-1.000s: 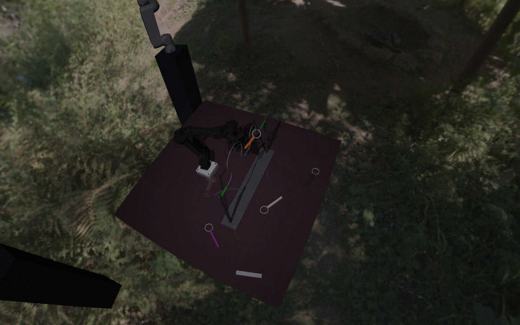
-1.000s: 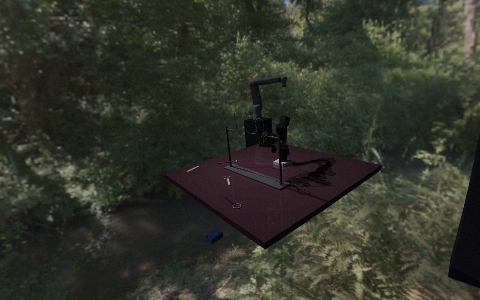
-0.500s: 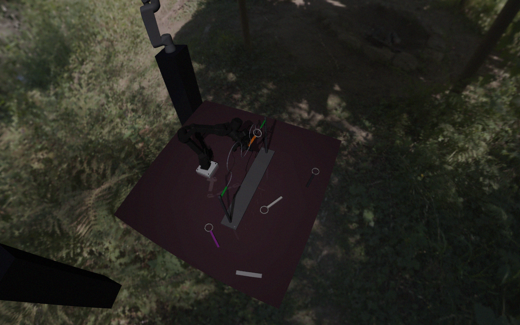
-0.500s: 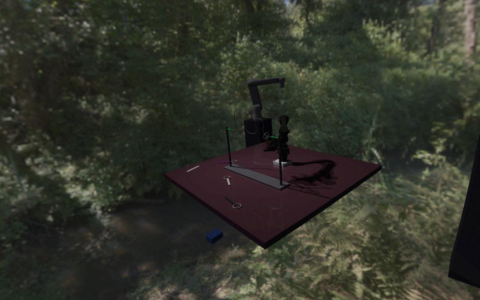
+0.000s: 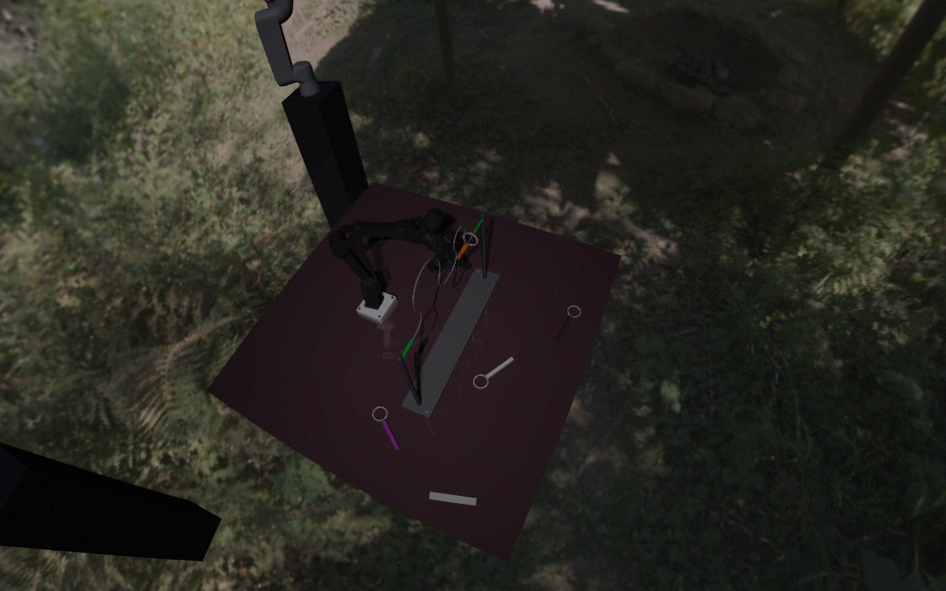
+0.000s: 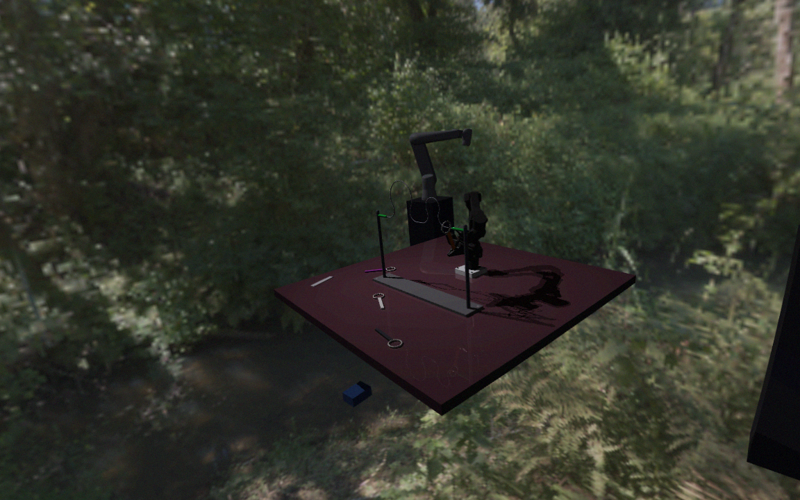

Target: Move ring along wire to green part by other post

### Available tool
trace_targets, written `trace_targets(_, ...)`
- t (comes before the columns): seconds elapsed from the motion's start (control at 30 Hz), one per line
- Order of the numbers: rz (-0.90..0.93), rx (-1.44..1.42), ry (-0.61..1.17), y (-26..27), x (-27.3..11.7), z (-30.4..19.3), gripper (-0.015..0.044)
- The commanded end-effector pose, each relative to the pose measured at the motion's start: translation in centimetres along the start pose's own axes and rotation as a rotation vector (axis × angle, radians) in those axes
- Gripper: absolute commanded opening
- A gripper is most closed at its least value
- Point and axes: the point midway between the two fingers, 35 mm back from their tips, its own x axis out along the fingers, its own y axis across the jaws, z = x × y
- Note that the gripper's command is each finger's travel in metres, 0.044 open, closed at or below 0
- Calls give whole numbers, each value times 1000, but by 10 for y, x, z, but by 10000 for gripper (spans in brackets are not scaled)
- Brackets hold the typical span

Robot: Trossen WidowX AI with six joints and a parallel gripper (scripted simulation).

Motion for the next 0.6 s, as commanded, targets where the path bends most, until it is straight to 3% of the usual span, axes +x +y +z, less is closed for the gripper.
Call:
trace_targets(0.0, 21, 44, 6, 11, -1, 1, -150)
trace_targets(0.57, 42, 89, 11, 33, -5, 3, -150)
